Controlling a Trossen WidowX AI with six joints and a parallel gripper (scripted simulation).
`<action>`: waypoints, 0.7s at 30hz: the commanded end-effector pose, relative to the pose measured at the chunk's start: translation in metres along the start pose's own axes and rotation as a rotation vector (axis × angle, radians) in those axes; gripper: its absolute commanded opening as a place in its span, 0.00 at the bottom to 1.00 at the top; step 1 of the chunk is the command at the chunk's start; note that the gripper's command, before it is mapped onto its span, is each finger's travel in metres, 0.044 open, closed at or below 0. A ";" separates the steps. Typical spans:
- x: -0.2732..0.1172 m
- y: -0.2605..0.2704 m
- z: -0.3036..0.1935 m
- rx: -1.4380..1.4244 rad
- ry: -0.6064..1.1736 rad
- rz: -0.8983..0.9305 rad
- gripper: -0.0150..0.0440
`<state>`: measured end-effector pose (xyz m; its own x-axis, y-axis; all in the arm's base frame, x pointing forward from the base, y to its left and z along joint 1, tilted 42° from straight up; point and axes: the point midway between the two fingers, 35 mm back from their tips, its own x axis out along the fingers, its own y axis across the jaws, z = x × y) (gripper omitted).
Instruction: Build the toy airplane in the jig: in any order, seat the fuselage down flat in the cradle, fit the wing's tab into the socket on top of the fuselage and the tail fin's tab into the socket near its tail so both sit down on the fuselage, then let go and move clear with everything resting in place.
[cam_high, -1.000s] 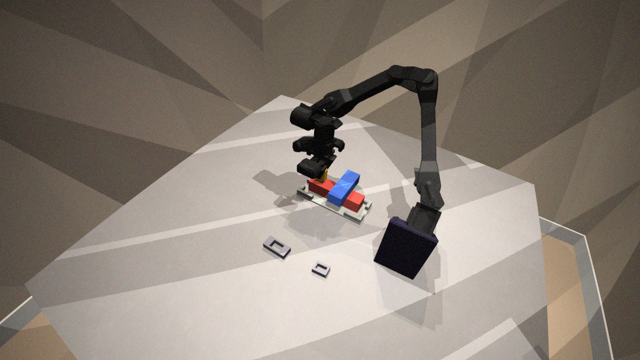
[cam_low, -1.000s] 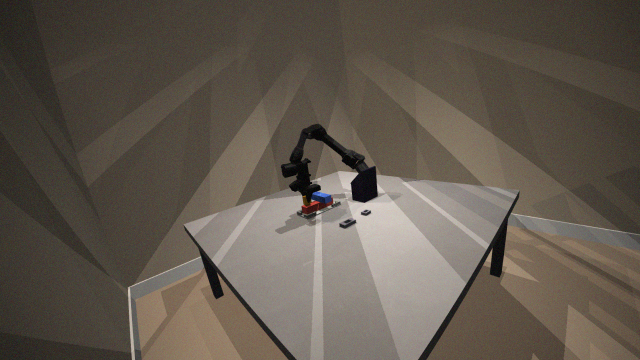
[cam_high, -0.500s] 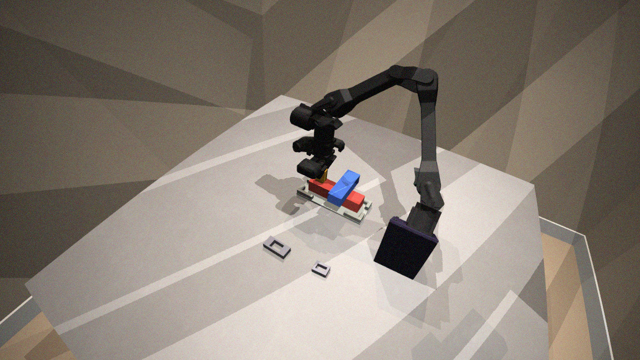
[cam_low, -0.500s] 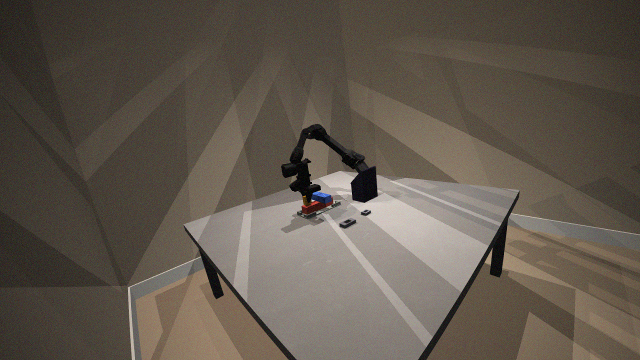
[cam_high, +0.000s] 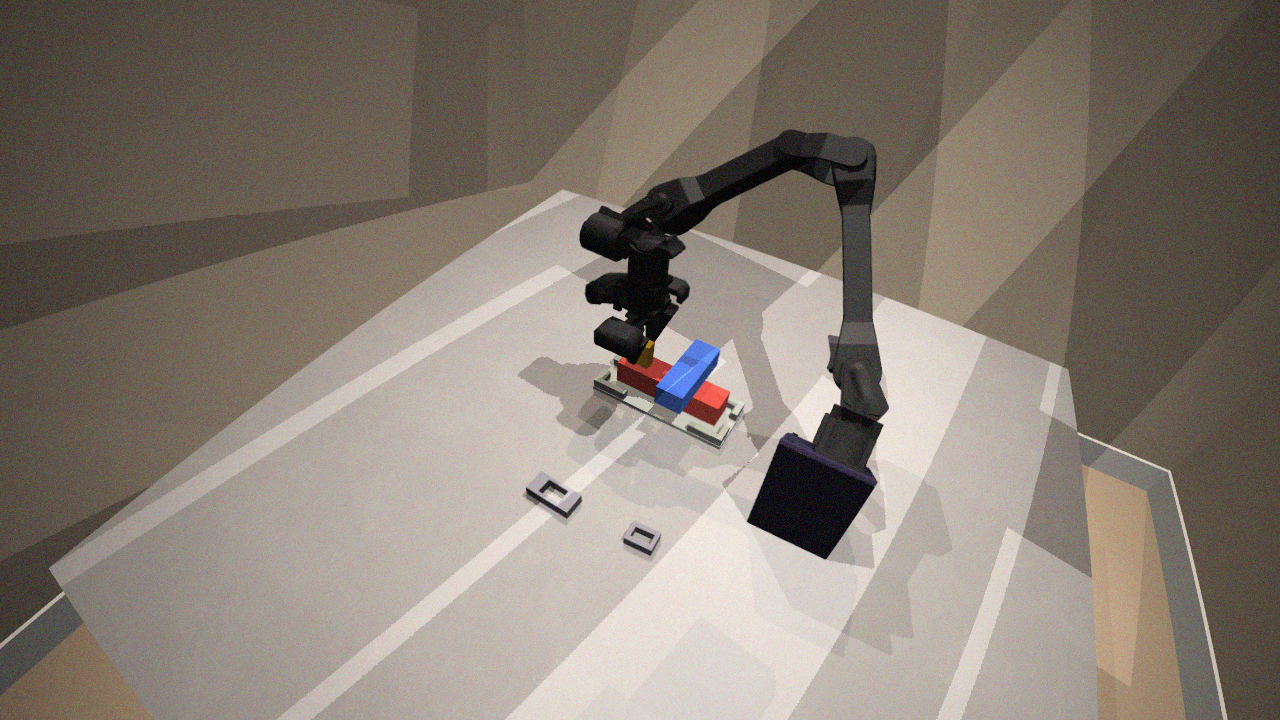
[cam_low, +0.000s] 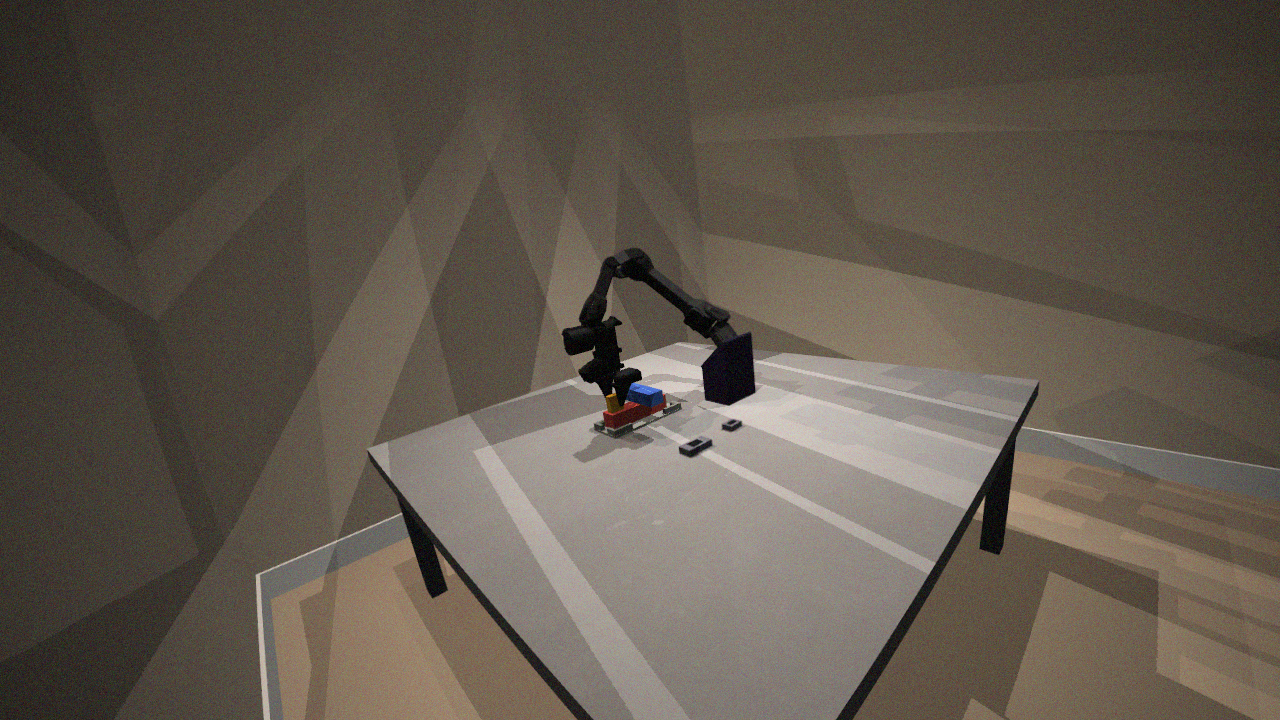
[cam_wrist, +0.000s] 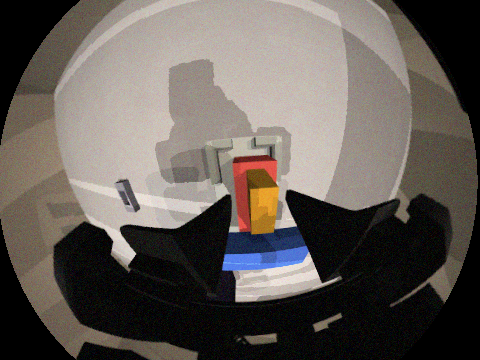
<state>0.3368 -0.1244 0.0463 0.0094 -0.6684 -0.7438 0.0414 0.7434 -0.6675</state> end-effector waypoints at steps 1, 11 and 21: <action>-0.020 0.001 0.002 0.000 0.001 0.004 0.69; -0.090 0.004 0.001 -0.002 -0.003 0.003 0.69; -0.090 0.003 0.001 -0.002 -0.003 0.003 0.69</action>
<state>0.3373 -0.0624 0.1108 0.0137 -0.6683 -0.7438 0.0357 0.7437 -0.6675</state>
